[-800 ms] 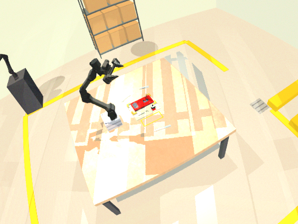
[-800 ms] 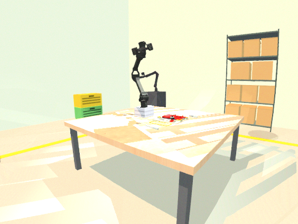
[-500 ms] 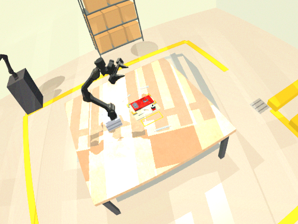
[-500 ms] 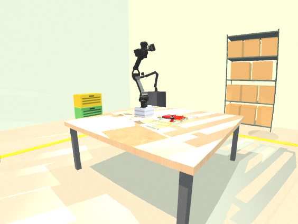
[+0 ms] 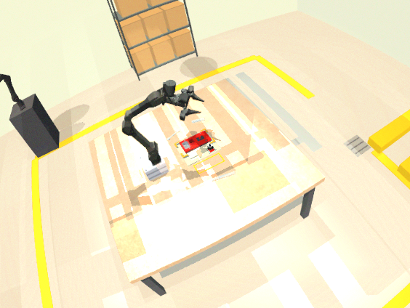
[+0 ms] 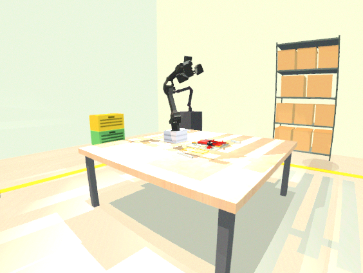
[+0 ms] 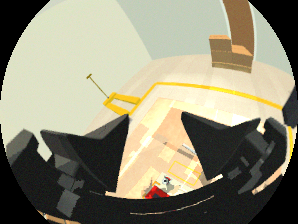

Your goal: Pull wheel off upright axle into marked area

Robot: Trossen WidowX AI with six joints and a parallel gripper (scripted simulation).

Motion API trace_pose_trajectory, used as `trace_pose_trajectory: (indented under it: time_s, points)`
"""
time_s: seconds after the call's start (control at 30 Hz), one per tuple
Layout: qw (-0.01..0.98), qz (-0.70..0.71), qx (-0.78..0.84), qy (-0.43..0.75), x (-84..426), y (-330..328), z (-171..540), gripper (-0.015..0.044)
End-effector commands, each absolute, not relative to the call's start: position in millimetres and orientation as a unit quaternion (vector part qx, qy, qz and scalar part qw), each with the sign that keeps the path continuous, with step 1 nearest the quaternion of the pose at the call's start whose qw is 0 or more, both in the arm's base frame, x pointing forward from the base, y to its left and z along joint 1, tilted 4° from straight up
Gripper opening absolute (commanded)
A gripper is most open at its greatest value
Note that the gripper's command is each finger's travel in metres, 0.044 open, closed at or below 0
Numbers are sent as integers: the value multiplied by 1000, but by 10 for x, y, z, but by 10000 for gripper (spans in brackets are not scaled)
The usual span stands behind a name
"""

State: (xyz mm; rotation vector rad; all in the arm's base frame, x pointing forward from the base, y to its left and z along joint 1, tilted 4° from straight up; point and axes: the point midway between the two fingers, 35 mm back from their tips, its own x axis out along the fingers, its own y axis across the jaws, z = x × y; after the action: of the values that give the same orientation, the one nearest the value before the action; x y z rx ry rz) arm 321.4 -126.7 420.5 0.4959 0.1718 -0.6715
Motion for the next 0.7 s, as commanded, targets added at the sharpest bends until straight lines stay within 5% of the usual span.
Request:
trace_pose_trajectory:
  time_s: [0.0, 0.67]
  points:
    - [894, -320, 287, 127, 3444, -1187, 3821, 300]
    - [733, -377, 435, 362, 3965, -665, 1850, 300]
